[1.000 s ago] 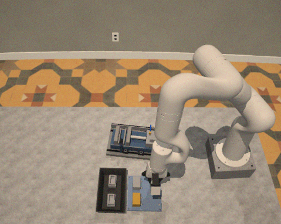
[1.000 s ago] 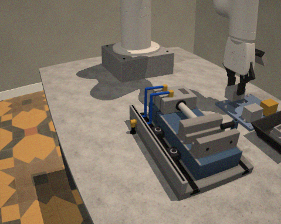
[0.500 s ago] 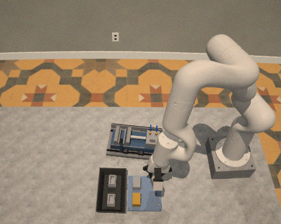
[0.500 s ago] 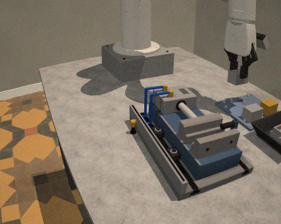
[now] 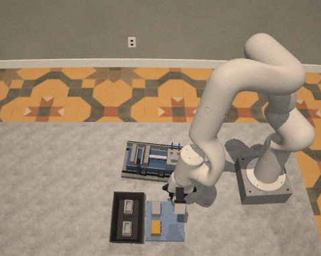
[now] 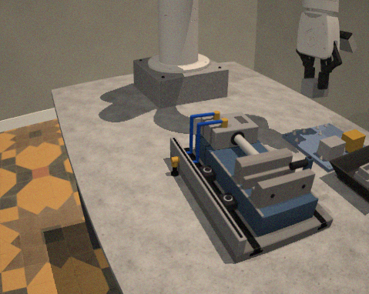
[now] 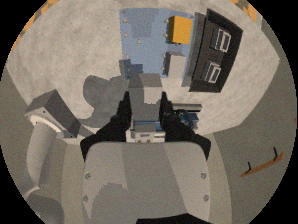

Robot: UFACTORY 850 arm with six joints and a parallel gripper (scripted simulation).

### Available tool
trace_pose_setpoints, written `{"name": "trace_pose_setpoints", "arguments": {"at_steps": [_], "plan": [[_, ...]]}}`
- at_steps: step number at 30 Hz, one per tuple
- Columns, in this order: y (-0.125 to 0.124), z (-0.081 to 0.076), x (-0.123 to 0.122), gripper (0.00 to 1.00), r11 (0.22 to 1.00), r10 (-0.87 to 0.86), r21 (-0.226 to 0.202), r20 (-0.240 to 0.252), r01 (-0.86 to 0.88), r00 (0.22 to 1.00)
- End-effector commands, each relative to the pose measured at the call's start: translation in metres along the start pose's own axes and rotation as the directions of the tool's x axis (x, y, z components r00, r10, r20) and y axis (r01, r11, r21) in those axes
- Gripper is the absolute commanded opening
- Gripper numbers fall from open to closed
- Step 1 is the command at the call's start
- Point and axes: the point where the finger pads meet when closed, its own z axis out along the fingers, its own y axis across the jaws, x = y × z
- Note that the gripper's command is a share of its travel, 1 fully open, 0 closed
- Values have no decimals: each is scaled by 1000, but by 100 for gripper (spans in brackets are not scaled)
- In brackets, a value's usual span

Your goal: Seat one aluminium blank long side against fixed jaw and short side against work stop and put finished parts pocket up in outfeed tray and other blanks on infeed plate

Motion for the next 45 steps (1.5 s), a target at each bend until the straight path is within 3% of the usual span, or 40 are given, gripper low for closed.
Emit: {"name": "trace_pose_setpoints", "arguments": {"at_steps": [1, 9, 11, 12, 26, 28, 29, 37, 45], "plan": [[30, 2, -25, 0, 997, 11, 82, -20, -10, 1000], [71, 6, -68, 0, 996, 30, 82, -16, -29, 999], [71, 6, -68, 0, 996, 30, 82, -16, -29, 999], [84, 8, -86, 0, 996, 37, 83, -15, -35, 999], [136, 14, -175, 0, 994, 67, 84, -14, -65, 998], [136, 14, -175, 0, 994, 67, 84, -14, -65, 998], [145, 15, -198, 0, 994, 74, 84, -14, -72, 997], [162, 18, -254, 0, 993, 89, 83, -16, -87, 996], [162, 18, -256, 0, 993, 89, 83, -16, -88, 996]]}}
